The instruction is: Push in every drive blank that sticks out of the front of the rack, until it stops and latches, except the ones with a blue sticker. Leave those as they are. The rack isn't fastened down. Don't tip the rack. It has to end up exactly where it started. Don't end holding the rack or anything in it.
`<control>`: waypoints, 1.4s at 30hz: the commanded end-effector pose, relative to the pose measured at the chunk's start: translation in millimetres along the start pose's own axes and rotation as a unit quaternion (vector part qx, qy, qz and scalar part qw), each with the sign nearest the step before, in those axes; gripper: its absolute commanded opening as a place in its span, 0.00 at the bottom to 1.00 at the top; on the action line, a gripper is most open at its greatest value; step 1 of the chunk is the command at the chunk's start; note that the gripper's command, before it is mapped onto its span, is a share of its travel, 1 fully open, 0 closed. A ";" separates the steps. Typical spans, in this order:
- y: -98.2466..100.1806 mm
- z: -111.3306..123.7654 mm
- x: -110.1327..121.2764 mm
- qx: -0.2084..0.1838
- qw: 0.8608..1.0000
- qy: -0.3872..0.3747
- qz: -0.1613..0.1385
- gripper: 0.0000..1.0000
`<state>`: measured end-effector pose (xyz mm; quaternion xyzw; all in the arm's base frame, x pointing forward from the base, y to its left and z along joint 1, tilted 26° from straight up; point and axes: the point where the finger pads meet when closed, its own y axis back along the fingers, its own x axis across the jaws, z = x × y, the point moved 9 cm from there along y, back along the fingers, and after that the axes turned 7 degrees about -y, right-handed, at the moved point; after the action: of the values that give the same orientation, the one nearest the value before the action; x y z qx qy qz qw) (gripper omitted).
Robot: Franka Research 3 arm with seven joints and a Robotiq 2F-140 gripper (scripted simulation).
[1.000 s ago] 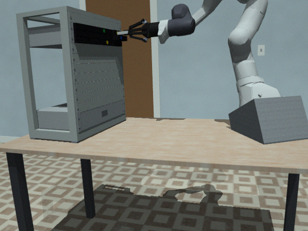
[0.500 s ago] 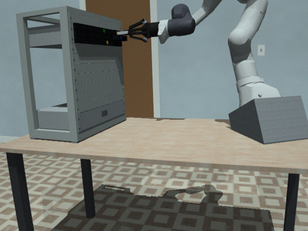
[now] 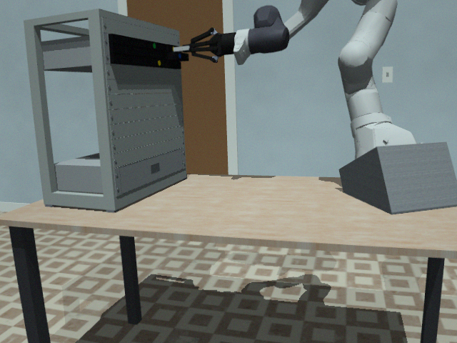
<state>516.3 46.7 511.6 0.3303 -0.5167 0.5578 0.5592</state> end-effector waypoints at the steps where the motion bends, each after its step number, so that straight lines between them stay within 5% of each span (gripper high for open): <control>1: -5.4 5.4 12.5 -0.007 1.000 0.001 0.015 0.00; 42: -8.4 6.2 15.0 -0.007 1.000 0.001 0.015 0.00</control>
<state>518.6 46.2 513.0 0.3325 -0.5150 0.5569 0.5604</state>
